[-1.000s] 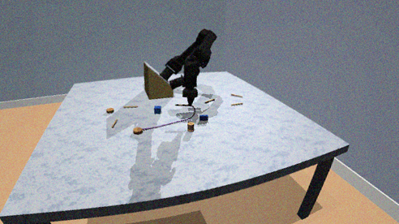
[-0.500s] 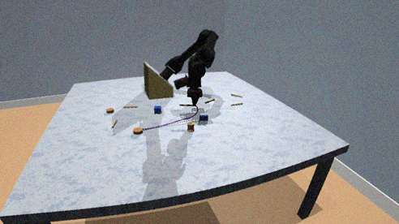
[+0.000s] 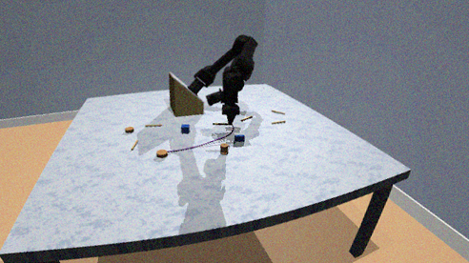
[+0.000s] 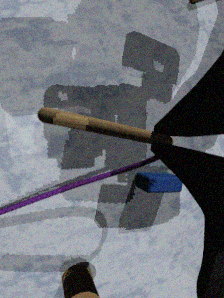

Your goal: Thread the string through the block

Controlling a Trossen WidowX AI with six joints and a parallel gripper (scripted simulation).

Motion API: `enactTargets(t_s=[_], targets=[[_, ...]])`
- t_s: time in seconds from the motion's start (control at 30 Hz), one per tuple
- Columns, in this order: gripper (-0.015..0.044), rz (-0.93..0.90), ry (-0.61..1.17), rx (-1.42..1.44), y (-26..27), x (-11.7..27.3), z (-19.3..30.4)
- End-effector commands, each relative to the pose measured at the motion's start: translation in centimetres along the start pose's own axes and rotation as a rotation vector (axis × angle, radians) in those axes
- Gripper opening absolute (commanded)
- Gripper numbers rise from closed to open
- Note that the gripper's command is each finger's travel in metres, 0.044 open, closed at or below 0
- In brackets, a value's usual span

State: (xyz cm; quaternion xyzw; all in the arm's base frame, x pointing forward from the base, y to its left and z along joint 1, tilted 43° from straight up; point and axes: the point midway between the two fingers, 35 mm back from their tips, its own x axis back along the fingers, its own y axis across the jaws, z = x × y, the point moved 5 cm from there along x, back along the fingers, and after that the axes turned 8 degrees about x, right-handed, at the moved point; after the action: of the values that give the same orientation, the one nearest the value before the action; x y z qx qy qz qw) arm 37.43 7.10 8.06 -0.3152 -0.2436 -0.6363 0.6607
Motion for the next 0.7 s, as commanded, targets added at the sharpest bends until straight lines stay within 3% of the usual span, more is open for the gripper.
enactTargets(t_s=[0.0,0.67], targets=[[0.0000,0.000,0.004,-0.003,-0.3,-0.3,-0.1],[0.0000,0.001,0.004,-0.004,-2.0,-2.0,-0.8]])
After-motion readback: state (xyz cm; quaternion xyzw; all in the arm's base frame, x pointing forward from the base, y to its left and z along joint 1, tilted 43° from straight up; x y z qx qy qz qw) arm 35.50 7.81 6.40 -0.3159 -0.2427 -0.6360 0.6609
